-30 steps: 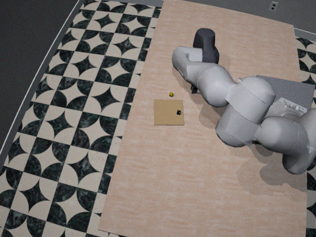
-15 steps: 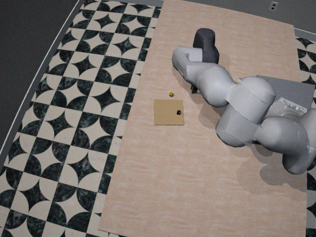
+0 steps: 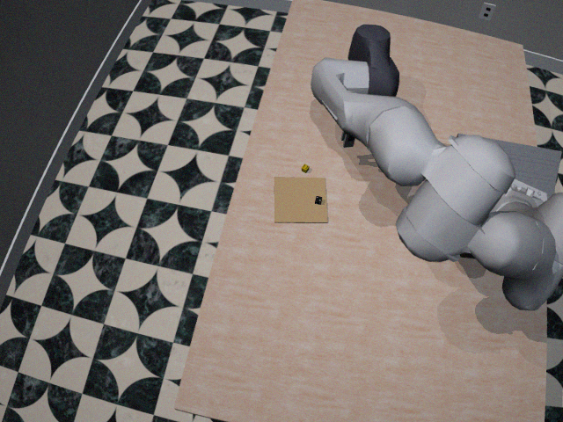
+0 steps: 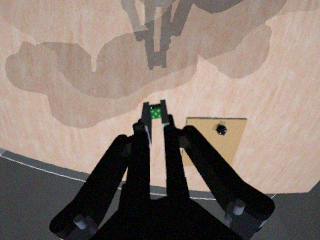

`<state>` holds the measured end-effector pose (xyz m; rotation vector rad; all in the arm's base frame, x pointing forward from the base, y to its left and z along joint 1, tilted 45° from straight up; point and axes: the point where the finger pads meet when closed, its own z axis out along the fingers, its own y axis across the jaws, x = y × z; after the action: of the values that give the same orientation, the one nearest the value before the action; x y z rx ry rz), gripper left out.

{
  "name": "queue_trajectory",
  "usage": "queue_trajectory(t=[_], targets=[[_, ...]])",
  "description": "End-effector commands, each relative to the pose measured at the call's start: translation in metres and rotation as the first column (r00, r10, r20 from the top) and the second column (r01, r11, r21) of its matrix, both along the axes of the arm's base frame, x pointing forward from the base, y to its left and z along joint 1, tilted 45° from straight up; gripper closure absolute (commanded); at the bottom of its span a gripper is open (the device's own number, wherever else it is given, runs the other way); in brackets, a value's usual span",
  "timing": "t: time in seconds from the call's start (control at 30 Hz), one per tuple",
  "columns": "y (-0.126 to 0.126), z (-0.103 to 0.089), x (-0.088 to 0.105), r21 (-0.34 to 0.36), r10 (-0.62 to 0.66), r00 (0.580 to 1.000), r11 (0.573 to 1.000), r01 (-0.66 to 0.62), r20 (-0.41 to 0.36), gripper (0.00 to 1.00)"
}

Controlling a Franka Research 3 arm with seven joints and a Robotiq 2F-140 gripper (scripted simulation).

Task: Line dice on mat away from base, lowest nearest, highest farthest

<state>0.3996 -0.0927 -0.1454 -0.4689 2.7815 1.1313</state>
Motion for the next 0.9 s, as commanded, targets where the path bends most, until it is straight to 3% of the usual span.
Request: queue_trajectory(t=[0.0,0.43,0.5,0.57,0.6,0.63,0.67,0.87], targets=[[-0.001,0.011,-0.004,0.022,-0.003,1.0,1.0,0.004,-0.025,0.93],[-0.008,0.02,-0.002,0.021,-0.006,1.0,1.0,0.006,-0.027,0.93],[0.008,0.039,0.023,0.014,-0.054,0.996,0.998,0.055,-0.074,0.93],[0.008,0.039,0.023,0.014,-0.054,0.996,0.998,0.055,-0.074,0.93],[0.025,0.057,0.044,0.006,-0.099,0.988,0.995,0.101,-0.118,0.93],[0.025,0.057,0.044,0.006,-0.099,0.988,0.995,0.101,-0.118,0.93],[0.037,0.07,0.058,0.002,-0.127,0.981,0.992,0.129,-0.146,0.93],[0.045,0.078,0.066,-0.001,-0.145,0.976,0.989,0.147,-0.163,0.93]])
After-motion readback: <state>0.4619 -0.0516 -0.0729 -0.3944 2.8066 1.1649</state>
